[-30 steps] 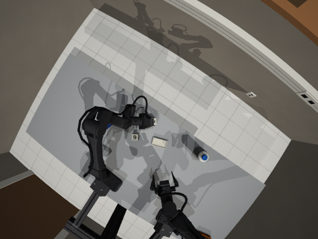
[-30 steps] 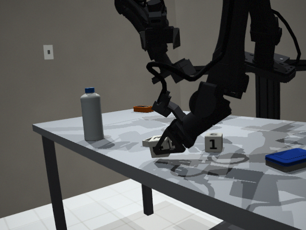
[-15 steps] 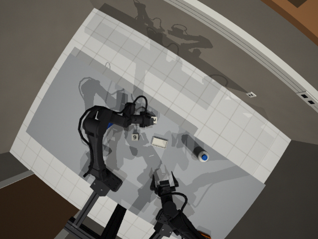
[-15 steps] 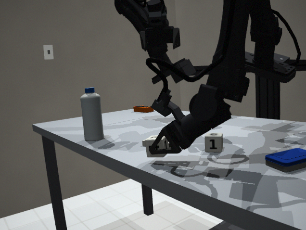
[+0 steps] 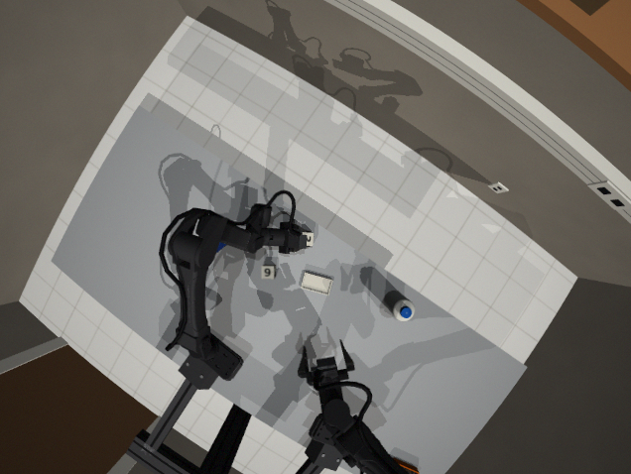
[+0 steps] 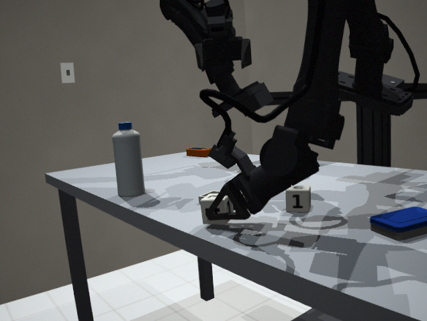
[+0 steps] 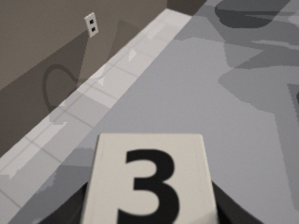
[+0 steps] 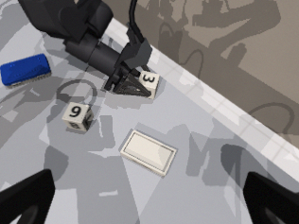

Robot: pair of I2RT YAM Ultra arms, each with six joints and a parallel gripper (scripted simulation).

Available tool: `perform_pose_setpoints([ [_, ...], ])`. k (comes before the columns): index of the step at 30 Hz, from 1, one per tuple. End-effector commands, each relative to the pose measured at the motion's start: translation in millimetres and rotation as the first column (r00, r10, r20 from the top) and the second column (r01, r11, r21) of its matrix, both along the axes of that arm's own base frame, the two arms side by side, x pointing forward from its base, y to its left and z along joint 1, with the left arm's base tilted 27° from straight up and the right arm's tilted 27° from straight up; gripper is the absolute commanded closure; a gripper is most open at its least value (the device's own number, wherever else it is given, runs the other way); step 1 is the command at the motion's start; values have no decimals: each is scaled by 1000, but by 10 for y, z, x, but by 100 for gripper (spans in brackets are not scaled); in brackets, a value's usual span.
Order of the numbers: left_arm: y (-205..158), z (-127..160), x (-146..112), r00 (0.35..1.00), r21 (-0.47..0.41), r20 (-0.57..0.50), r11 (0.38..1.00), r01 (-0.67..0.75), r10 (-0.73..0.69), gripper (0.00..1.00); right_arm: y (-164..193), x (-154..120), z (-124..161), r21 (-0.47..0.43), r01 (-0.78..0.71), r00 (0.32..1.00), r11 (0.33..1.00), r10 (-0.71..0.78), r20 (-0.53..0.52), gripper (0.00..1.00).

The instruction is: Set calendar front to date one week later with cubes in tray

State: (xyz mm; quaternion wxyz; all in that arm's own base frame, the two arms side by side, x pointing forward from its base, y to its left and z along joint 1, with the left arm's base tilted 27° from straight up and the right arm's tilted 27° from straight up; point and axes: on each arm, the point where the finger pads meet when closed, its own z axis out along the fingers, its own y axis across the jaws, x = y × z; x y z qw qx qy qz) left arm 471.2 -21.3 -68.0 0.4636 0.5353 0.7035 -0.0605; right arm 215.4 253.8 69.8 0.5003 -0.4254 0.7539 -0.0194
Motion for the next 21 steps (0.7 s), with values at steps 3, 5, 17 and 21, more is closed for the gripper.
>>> perform_pose_setpoints([
  [3, -115, -2, 85, 998, -32, 36, 998, 51, -50, 60, 81, -22, 119, 56, -5, 1000, 998, 4, 21, 0],
  [5, -101, -33, 85, 998, -31, 32, 998, 52, -51, 60, 81, -22, 119, 56, -5, 1000, 998, 4, 21, 0],
  [17, 1, 45, 155, 997, -24, 58, 999, 44, -43, 49, 81, -22, 119, 56, -5, 1000, 998, 4, 21, 0],
  [21, 57, 219, 76, 997, -24, 65, 999, 44, -43, 30, 81, -22, 119, 56, -5, 1000, 998, 4, 21, 0],
])
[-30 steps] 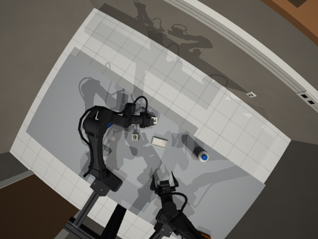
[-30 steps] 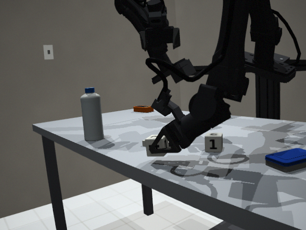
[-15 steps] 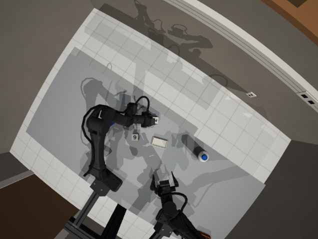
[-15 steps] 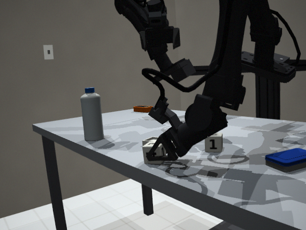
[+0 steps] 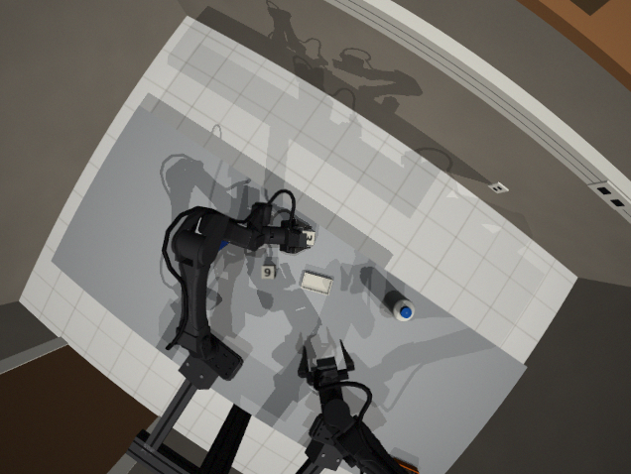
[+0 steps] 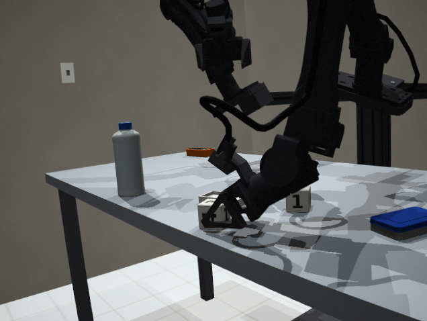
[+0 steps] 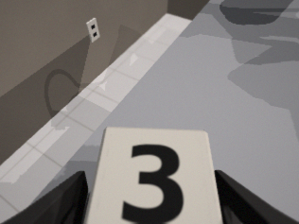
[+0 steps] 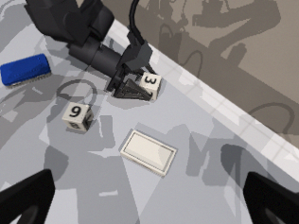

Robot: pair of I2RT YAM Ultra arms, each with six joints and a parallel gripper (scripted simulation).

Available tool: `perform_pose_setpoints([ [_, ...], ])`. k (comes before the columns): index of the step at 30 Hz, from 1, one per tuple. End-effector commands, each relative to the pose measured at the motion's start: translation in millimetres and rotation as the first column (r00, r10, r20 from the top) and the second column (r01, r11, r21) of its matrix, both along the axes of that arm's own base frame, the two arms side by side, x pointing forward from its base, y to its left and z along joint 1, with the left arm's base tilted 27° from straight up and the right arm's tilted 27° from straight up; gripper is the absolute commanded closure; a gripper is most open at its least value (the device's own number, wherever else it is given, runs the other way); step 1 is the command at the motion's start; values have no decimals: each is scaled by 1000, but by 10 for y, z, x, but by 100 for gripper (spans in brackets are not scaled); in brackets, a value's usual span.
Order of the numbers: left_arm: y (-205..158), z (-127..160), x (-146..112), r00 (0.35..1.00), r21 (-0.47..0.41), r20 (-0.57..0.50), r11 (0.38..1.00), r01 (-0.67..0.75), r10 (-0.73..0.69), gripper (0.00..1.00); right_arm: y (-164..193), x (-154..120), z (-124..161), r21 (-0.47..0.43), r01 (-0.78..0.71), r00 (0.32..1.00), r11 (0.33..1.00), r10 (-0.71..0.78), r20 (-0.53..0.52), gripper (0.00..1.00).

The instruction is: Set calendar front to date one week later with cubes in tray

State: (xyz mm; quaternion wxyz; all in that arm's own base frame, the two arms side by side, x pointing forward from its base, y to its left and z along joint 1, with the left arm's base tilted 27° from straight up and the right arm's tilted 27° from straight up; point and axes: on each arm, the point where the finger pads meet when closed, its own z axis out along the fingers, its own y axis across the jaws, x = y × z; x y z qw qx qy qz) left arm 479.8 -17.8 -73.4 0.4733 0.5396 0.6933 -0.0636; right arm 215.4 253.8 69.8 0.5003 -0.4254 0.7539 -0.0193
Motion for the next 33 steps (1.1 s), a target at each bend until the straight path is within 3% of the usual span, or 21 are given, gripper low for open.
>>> perform_pose_setpoints([
  [1, 46, 303, -53, 999, -14, 43, 1000, 25, -24, 30, 81, -23, 119, 56, -6, 1000, 998, 4, 21, 0],
  [10, 257, 490, -306, 999, -16, 33, 999, 28, -27, 30, 71, -28, 101, 47, -6, 1000, 999, 6, 18, 0],
  [19, 355, 425, -476, 977, -11, -164, 990, -142, 139, 30, 242, 80, -128, -162, -227, 972, 960, 213, -101, 0],
  [23, 363, 367, -510, 926, 0, -273, 962, -273, 263, 30, 305, 306, -227, -234, -380, 919, 895, 336, -206, 0],
  [25, 363, 367, -510, 926, 0, -273, 962, -273, 263, 30, 305, 306, -227, -234, -380, 919, 895, 336, -206, 0],
  [29, 372, 317, -558, 845, 24, -367, 912, -409, 389, 30, 293, 613, -261, -234, -511, 848, 827, 442, -292, 0],
  [33, 367, 279, -622, 743, 59, -443, 843, -535, 502, 30, 200, 964, -228, -202, -567, 810, 799, 496, -313, 0],
])
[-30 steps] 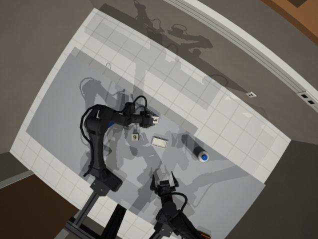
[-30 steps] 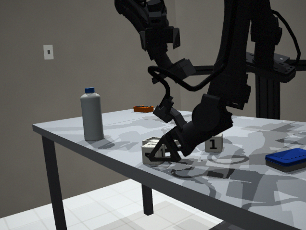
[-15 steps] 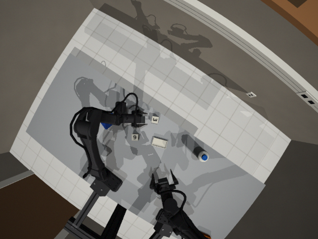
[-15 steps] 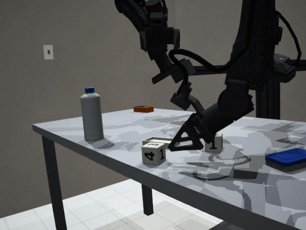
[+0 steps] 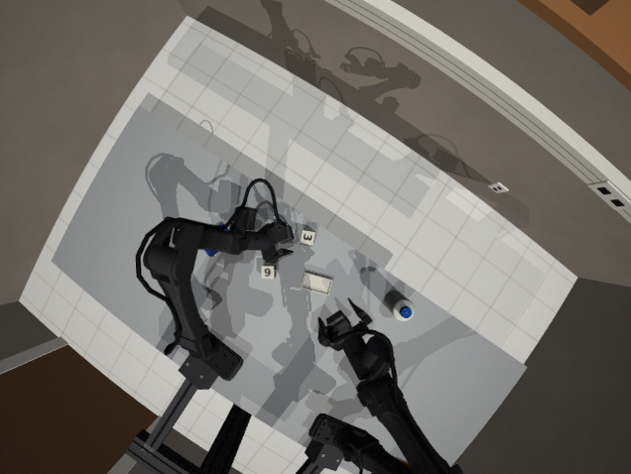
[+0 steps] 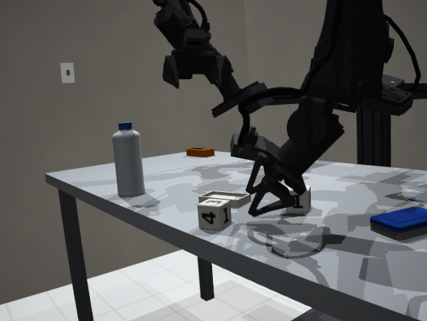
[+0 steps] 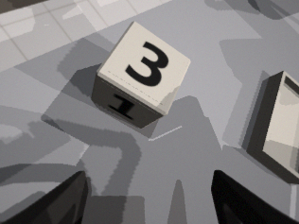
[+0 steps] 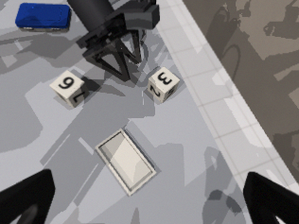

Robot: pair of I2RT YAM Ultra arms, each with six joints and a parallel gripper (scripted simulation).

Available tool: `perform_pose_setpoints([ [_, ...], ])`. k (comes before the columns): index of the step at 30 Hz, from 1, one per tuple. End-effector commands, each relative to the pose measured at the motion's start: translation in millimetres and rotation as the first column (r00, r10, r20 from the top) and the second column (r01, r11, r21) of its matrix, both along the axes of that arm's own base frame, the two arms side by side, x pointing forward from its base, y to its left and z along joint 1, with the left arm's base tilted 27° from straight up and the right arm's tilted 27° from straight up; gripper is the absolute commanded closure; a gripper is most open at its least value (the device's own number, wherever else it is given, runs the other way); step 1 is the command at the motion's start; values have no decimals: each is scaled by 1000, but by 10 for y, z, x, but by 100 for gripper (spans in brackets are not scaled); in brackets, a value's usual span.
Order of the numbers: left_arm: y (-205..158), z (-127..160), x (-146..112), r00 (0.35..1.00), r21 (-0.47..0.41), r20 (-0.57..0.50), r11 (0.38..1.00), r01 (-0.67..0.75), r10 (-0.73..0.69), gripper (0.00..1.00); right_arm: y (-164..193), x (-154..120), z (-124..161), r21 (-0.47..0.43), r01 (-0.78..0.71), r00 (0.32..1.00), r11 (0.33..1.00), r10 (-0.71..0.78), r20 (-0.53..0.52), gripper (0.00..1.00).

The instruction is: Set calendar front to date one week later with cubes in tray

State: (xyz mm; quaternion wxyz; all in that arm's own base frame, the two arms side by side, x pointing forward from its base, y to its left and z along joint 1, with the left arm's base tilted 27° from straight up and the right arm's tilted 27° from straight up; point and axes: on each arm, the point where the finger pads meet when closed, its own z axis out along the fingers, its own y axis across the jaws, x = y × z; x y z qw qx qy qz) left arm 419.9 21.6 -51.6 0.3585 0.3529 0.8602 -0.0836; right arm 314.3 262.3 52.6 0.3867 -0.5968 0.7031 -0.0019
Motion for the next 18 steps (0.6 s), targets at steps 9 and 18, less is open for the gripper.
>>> perform_pose_setpoints([
  [9, -33, 22, -157, 873, 36, -224, 899, -437, 434, 30, -163, 499, 44, 63, -367, 915, 928, 372, -156, 0],
  [18, -34, 74, -373, 583, 91, -265, 621, -778, 768, 30, -597, 914, 108, 154, -408, 893, 900, 429, -140, 0],
])
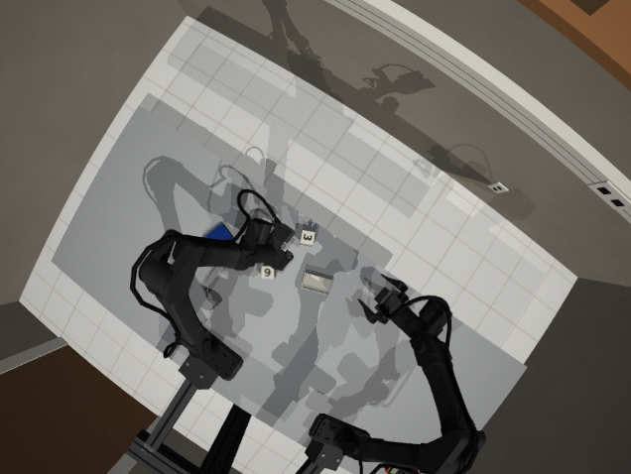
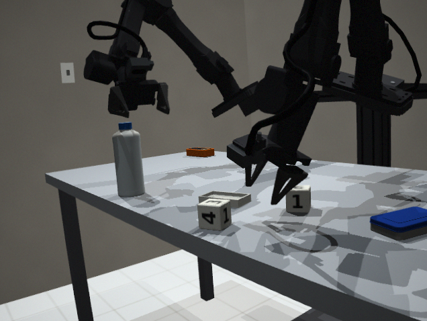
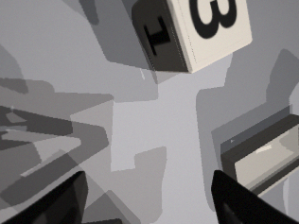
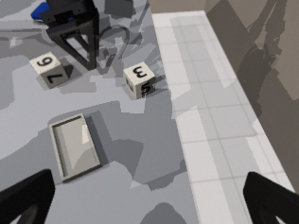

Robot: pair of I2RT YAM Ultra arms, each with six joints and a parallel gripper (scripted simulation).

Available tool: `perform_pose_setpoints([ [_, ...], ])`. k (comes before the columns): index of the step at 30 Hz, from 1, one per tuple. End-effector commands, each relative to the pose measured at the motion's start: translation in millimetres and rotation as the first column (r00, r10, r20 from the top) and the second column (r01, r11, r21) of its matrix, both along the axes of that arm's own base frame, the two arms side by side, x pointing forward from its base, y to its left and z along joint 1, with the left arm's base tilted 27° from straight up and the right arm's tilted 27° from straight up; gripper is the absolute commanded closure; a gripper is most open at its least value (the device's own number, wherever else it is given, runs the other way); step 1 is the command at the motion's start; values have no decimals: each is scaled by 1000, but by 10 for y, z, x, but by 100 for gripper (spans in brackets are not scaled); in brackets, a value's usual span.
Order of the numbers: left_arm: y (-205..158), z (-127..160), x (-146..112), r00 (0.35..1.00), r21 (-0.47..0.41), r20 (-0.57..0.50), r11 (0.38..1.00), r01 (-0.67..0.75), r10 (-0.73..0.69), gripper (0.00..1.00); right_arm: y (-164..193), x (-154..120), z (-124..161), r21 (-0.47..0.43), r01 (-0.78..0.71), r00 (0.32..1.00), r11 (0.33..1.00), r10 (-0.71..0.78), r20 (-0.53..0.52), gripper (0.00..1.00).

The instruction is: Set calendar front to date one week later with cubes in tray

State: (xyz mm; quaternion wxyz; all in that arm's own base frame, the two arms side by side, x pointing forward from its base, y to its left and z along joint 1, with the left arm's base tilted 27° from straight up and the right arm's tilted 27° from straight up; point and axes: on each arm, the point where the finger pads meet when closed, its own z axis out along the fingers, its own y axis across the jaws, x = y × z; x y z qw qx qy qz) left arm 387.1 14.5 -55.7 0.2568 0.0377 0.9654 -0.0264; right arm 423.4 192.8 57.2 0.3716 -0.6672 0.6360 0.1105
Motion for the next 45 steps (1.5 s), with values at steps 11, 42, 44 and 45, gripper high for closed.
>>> perform_pose_setpoints([
  [11, 24, 220, -235, 849, 36, 15, 848, -529, 528, 30, 236, -582, -18, 75, -305, 942, 949, 312, -122, 0],
  [42, 260, -452, -688, 788, 157, -55, 785, -600, 613, 35, 432, -988, -182, 59, -400, 896, 914, 404, -184, 0],
  [44, 245, -450, -652, 791, 153, -50, 787, -597, 610, 36, 432, -988, -182, 59, -400, 896, 914, 404, -184, 0],
  [45, 256, -466, -662, 790, 149, -48, 787, -599, 611, 39, 432, -988, -182, 59, -400, 896, 914, 404, -184, 0],
])
